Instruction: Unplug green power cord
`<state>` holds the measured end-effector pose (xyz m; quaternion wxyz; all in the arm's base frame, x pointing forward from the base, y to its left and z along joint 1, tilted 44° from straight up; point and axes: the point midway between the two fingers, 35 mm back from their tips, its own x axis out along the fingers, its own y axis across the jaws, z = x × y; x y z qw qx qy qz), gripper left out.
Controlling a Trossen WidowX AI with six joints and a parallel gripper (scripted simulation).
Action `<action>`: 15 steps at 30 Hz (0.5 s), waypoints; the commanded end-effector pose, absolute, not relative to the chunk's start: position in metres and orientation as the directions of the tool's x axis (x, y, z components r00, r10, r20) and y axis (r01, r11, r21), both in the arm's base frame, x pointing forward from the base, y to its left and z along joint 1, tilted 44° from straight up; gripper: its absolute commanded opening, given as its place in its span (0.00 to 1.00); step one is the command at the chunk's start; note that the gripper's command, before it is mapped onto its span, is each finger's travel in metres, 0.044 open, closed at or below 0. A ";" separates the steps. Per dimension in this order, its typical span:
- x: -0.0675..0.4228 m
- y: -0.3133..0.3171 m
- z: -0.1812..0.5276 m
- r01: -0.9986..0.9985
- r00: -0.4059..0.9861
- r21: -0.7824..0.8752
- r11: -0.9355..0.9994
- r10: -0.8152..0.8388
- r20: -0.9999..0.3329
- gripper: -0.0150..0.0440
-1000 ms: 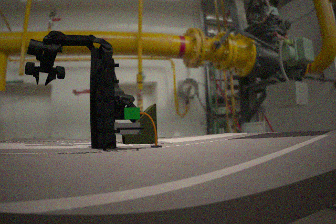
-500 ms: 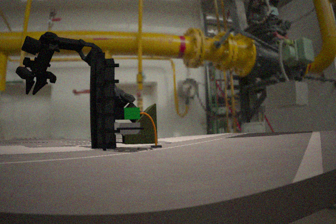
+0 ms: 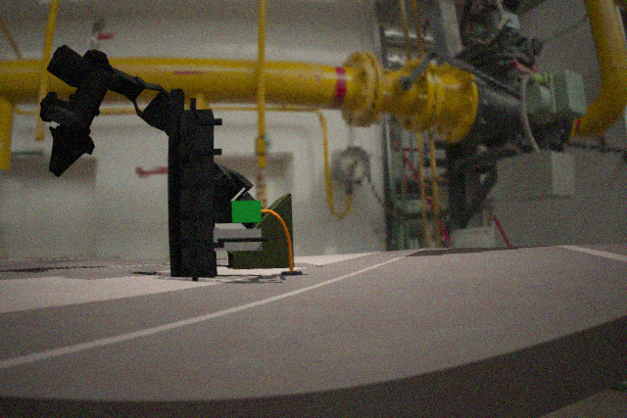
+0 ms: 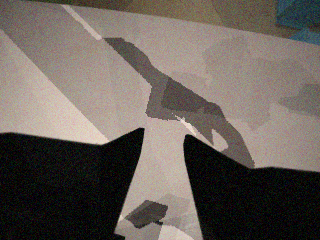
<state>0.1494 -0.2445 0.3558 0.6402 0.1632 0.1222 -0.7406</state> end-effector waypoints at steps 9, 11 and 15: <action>0.256 -0.205 0.314 0.925 0.179 -0.210 0.318 -0.850 -0.495 0.53; 0.273 -0.193 0.307 0.885 0.230 -0.245 0.397 -0.829 -0.510 0.53; 0.307 -0.165 0.292 0.784 0.331 -0.301 0.543 -0.775 -0.538 0.53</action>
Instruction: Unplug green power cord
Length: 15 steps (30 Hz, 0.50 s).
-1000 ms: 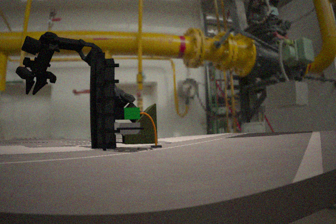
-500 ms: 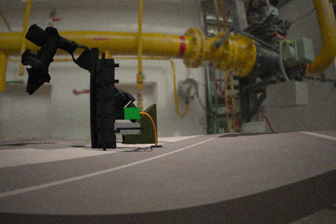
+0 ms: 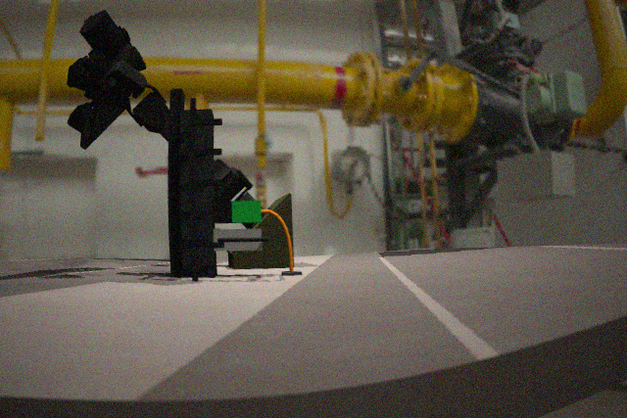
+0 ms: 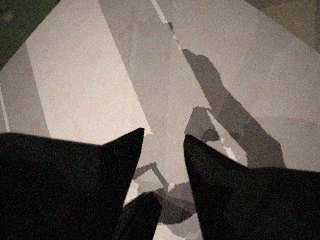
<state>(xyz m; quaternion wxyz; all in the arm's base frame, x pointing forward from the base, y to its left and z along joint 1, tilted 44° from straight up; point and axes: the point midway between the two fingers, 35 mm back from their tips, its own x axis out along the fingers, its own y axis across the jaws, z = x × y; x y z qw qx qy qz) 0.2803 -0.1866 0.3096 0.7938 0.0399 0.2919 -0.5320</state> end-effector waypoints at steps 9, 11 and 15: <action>0.375 -0.077 0.250 0.491 0.534 -0.366 0.790 -0.605 -0.590 0.53; 0.386 -0.054 0.240 0.414 0.570 -0.378 0.828 -0.560 -0.601 0.53; 0.399 -0.012 0.214 0.252 0.600 -0.420 0.872 -0.481 -0.639 0.53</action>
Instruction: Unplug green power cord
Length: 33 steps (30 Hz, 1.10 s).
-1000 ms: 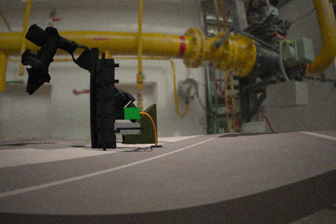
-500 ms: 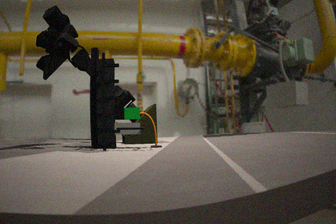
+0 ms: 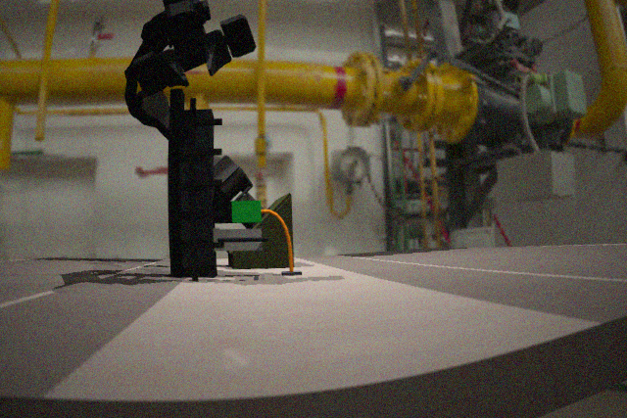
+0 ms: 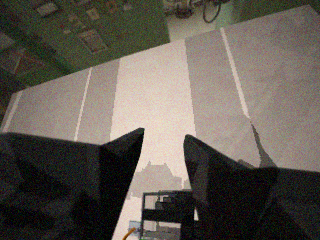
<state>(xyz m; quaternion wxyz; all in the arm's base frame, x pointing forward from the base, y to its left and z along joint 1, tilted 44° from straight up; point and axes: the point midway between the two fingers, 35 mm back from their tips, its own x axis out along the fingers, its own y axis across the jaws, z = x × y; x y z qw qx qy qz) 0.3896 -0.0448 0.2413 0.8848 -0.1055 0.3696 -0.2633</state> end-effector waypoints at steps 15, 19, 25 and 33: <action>0.333 0.004 0.071 -0.689 0.142 -0.503 0.521 -0.583 -0.800 0.53; 0.286 -0.018 0.046 -0.930 -0.097 -0.167 0.326 -0.660 -0.745 0.53; 0.276 -0.022 0.043 -0.953 -0.143 -0.082 0.290 -0.674 -0.725 0.53; 0.277 -0.022 0.043 -0.953 -0.143 -0.082 0.290 -0.674 -0.725 0.53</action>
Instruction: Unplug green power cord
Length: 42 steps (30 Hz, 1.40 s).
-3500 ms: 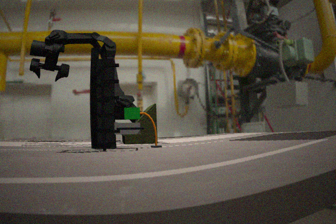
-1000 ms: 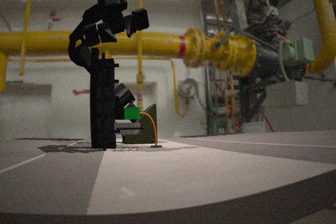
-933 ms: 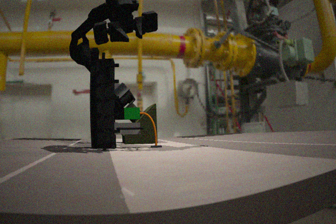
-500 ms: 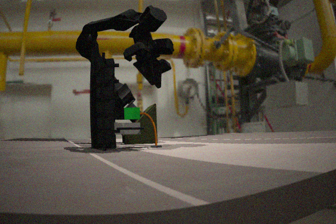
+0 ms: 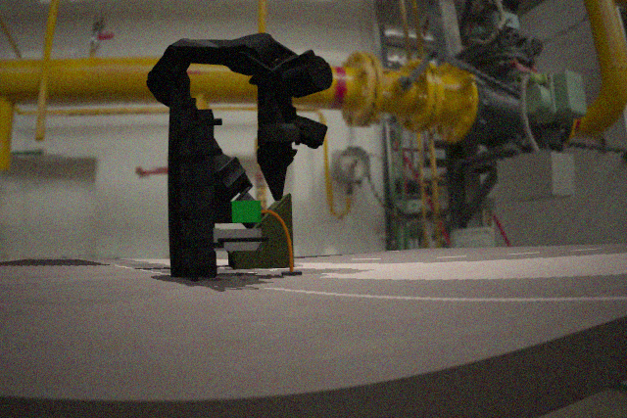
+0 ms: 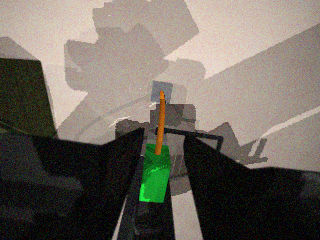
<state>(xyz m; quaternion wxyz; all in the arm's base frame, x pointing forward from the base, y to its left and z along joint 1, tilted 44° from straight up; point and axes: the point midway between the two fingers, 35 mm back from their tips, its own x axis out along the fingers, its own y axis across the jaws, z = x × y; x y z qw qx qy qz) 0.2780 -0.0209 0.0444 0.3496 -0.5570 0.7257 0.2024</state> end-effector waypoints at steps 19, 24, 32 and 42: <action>0.270 -0.041 0.062 -0.954 -0.143 -0.082 0.290 -0.674 -0.724 0.53; 0.267 -0.047 0.068 -0.954 -0.143 -0.082 0.290 -0.675 -0.724 0.53; 0.266 -0.050 0.070 -0.954 -0.143 -0.081 0.290 -0.675 -0.724 0.53; 0.264 -0.057 0.062 -0.954 -0.143 -0.082 0.290 -0.675 -0.723 0.53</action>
